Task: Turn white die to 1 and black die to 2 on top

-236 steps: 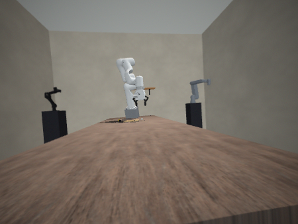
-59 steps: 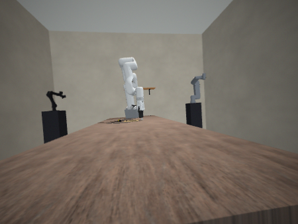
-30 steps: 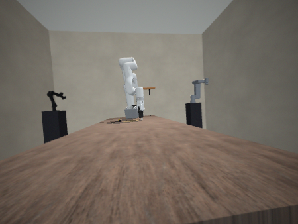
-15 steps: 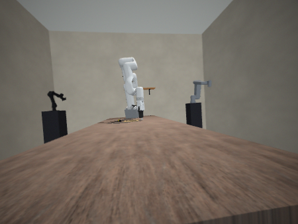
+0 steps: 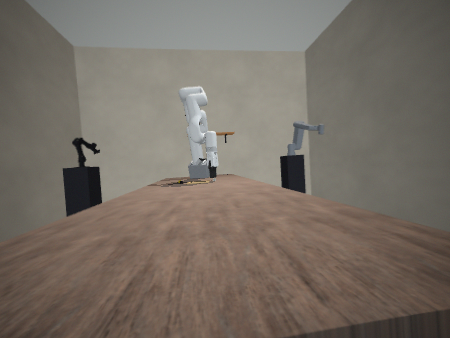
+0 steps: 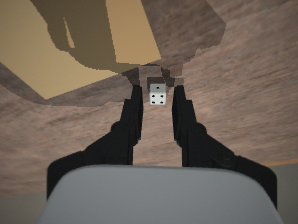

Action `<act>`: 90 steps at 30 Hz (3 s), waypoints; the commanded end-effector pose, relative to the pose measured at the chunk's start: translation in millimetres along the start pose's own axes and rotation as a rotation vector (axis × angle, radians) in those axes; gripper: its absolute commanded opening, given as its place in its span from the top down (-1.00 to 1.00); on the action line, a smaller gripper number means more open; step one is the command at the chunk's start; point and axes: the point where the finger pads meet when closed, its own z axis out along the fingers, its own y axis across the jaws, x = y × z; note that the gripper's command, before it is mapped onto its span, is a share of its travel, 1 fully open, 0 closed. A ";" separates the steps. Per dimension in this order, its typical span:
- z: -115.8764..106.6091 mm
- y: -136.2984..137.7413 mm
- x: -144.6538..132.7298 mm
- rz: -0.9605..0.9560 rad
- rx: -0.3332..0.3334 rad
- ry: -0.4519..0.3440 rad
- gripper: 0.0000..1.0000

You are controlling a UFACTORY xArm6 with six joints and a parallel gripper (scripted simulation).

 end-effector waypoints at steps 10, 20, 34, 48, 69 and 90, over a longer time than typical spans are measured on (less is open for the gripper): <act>-0.6 -0.9 -0.7 0.000 0.002 -0.002 0.38; -0.2 -0.9 -0.7 0.000 0.002 -0.002 0.38; 12.6 -0.9 -0.7 0.000 0.002 -0.002 0.38; 18.9 -0.9 -0.7 0.000 0.002 -0.002 0.38; 18.9 -0.9 -0.7 0.000 0.002 -0.002 0.38; 18.9 -0.9 -0.7 0.000 0.002 -0.002 0.78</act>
